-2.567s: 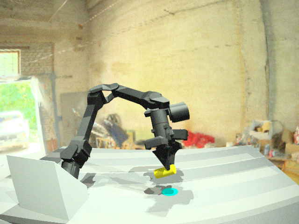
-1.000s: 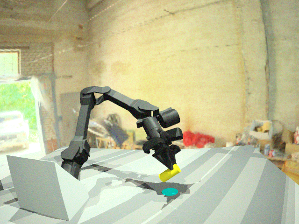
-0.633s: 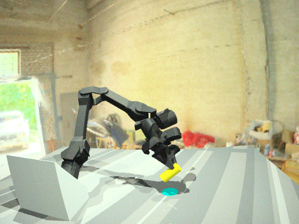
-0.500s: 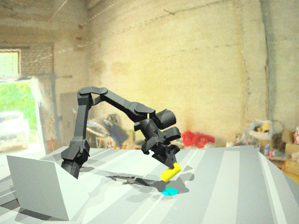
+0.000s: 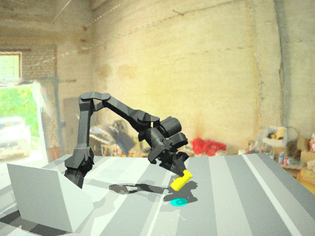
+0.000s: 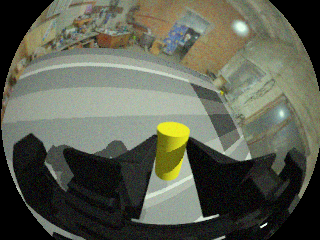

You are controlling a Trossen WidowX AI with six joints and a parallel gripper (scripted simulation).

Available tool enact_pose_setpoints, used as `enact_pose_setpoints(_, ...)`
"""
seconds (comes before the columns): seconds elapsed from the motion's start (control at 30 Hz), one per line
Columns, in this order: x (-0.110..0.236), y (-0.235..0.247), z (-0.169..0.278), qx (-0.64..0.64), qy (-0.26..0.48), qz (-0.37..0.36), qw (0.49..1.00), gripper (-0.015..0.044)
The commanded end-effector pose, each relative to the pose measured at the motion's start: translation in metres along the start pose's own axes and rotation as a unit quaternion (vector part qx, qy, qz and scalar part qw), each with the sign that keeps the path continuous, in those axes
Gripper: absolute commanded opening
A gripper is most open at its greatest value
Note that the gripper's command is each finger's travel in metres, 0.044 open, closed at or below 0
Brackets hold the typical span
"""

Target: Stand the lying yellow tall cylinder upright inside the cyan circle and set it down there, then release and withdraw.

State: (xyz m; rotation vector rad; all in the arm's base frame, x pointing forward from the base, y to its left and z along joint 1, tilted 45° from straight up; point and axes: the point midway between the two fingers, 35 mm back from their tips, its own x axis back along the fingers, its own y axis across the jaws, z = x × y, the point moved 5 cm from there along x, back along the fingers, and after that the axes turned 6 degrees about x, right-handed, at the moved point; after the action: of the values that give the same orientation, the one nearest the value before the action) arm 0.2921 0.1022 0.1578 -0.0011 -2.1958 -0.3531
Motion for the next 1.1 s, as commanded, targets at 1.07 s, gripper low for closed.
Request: enact_pose_setpoints(1.07, 0.013, 0.003, 0.009, -0.055, -0.123, -0.006, 0.991, 0.0105)
